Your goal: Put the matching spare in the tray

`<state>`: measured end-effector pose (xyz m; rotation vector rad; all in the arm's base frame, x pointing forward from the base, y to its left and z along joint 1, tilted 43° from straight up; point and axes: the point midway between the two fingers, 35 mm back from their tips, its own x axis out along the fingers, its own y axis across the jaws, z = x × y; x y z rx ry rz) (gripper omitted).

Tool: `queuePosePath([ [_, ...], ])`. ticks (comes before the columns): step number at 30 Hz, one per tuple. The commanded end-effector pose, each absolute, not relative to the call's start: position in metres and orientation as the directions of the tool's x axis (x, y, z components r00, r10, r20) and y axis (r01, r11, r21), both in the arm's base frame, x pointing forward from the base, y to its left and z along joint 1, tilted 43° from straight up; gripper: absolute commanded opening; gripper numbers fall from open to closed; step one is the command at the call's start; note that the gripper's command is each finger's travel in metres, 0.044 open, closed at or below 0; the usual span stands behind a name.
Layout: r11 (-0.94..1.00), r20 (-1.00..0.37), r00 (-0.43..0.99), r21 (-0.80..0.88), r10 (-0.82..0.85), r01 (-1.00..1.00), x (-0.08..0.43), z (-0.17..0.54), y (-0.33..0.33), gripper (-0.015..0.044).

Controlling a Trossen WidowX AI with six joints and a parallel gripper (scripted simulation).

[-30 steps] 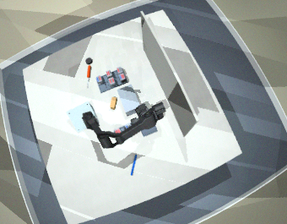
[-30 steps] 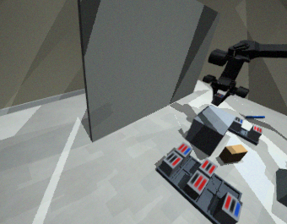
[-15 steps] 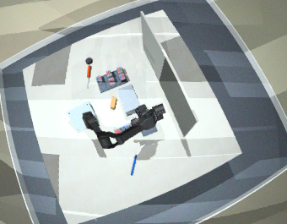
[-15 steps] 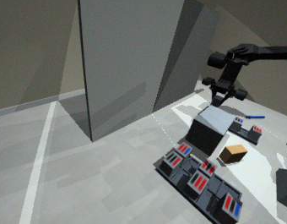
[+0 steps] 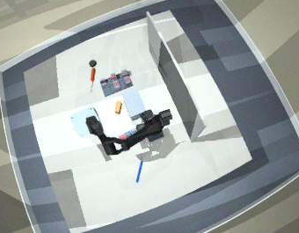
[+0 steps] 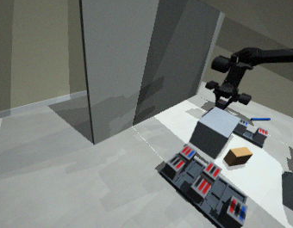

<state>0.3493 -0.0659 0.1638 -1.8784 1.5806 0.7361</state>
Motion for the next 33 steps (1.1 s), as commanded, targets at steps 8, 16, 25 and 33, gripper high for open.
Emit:
queuePosePath([
  [8, -0.144, -0.728, 0.152, -0.074, -0.669, -0.987, 0.350, 0.157, -0.071, 0.0000],
  [16, -0.143, -0.728, 0.151, -0.073, -0.669, -0.987, 0.350, 0.153, -0.075, 0.0000],
  [25, -0.142, -0.728, 0.150, -0.073, -0.669, -0.987, 0.350, 0.148, -0.081, 0.0000],
  [33, -0.142, -0.728, 0.150, -0.073, -0.669, -0.987, 0.350, 0.143, -0.085, 0.0000],
])
